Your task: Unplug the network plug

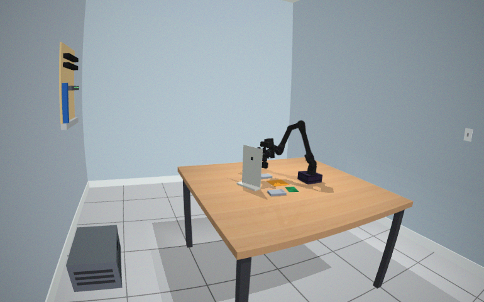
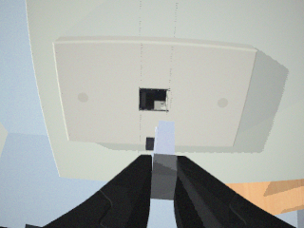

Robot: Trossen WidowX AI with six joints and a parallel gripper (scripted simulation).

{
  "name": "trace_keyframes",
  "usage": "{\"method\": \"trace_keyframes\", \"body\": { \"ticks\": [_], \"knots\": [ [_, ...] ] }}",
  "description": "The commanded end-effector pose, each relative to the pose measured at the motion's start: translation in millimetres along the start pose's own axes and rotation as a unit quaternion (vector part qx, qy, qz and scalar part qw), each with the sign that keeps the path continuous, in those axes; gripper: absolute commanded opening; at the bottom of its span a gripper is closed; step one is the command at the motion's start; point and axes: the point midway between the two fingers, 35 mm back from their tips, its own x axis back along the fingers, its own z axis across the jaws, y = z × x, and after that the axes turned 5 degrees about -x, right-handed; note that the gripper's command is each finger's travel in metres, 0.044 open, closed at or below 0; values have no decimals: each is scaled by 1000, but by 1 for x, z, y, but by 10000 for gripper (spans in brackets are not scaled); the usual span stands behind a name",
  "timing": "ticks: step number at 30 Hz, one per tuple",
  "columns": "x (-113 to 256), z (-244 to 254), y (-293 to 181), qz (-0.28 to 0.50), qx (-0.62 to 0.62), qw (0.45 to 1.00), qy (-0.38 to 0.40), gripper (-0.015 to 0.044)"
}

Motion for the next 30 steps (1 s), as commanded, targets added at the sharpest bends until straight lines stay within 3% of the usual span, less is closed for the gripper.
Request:
{"method": "trace_keyframes", "body": {
  "ticks": [1,15,30],
  "knots": [
    [4,0,-1,2,2,1000,0,0],
    [11,1,-2,0,-1,1000,-1,0],
    [24,42,-13,1,1,1000,-1,0]
  ]
}}
